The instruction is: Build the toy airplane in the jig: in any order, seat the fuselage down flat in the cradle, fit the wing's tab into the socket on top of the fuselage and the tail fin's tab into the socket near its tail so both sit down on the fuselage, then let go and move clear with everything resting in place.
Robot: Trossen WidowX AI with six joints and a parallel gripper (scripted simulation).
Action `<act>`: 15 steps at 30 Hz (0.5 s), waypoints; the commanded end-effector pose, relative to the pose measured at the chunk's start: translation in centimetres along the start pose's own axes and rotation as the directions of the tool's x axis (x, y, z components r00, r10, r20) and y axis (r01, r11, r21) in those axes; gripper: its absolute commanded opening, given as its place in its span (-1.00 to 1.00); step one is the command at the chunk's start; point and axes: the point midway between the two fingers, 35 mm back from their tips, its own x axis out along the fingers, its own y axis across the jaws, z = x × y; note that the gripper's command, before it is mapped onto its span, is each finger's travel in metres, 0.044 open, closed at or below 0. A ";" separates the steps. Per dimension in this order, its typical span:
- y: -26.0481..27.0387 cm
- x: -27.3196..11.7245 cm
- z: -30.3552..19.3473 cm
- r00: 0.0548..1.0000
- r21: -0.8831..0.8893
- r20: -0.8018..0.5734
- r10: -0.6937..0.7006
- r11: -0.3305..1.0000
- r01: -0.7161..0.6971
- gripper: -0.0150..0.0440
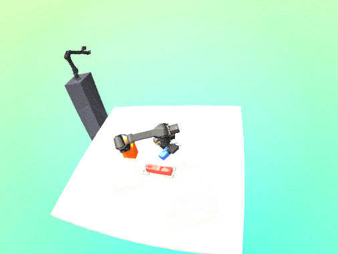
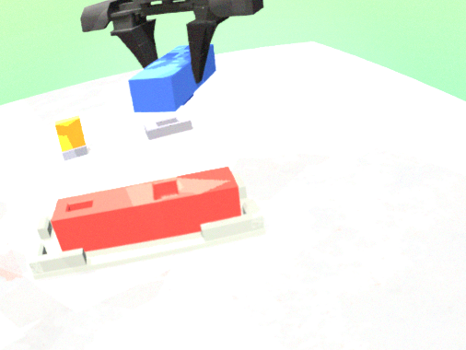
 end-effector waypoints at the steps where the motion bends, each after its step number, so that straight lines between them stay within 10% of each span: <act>1: -0.2 0.1 -1.1 1.000 -0.058 -0.003 -0.007 0.998 0.007 -0.49; 15: -0.9 1.0 -5.3 1.000 -0.280 -0.017 -0.013 0.960 0.008 -0.49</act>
